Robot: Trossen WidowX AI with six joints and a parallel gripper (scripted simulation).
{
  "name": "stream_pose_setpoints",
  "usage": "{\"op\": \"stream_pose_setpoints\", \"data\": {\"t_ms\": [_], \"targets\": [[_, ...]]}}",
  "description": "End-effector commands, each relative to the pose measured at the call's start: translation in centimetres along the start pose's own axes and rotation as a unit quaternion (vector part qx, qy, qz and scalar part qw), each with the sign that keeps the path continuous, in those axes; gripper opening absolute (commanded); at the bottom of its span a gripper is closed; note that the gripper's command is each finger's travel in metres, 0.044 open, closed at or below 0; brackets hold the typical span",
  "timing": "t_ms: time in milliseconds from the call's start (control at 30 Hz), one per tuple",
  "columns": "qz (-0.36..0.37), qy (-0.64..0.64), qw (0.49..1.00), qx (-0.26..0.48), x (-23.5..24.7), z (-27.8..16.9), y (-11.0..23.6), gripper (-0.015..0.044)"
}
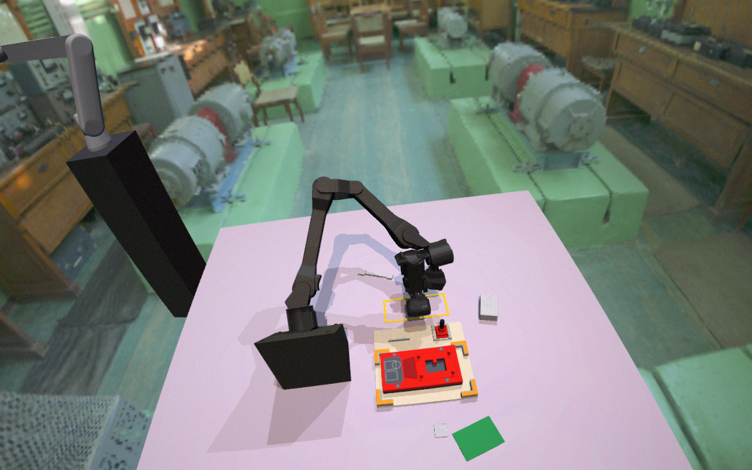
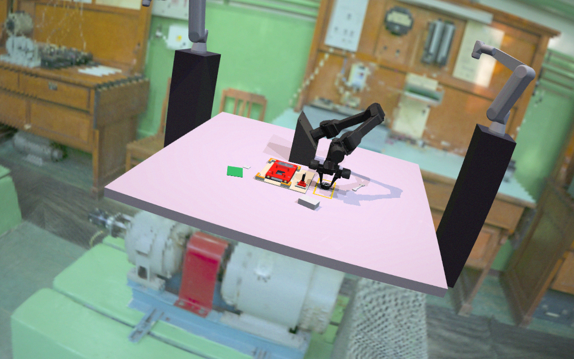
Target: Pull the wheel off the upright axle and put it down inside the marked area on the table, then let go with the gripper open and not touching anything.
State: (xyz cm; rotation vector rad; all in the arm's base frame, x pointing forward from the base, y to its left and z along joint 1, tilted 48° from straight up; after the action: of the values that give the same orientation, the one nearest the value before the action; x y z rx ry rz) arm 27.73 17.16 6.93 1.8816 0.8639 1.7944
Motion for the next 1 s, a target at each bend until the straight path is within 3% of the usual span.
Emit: {"op": "stream_pose_setpoints", "data": {"t_ms": [0, 67, 233, 367, 433, 567, 667, 967], "targets": [[0.0, 0.001, 1.0, 0.001, 0.0, 0.0, 0.0, 0.0263], [-0.001, 0.001, 1.0, 0.0, 0.0, 0.1, 0.7, 0.03], [0.0, -0.001, 1.0, -0.002, -0.1, 0.1, 5.3, 0.03], [0.001, -0.002, 1.0, -0.002, -0.1, 0.0, 6.0, 0.03], [-0.003, -0.005, 1.0, -0.006, -0.9, -0.6, 6.0, 0.0352], [-0.005, -0.005, 1.0, -0.003, -3.9, -5.5, 9.5, 0.044], [-0.001, -0.004, 1.0, 0.0, -4.8, -7.6, 10.5, 0.044], [-0.001, -0.004, 1.0, 0.0, -4.8, -7.6, 10.5, 0.044]]}}
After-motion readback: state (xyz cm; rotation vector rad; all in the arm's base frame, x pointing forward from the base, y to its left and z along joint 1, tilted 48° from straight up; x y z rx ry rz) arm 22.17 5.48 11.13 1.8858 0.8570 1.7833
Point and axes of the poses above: the point midway between the two fingers, 35 mm back from their tips, its own y axis back along the fingers, its own x axis across the jaws, z = x × y, the point moved 5 cm from there along y, back along the fingers, and after that the axes turned 6 degrees about -y, right-handed, at the moved point
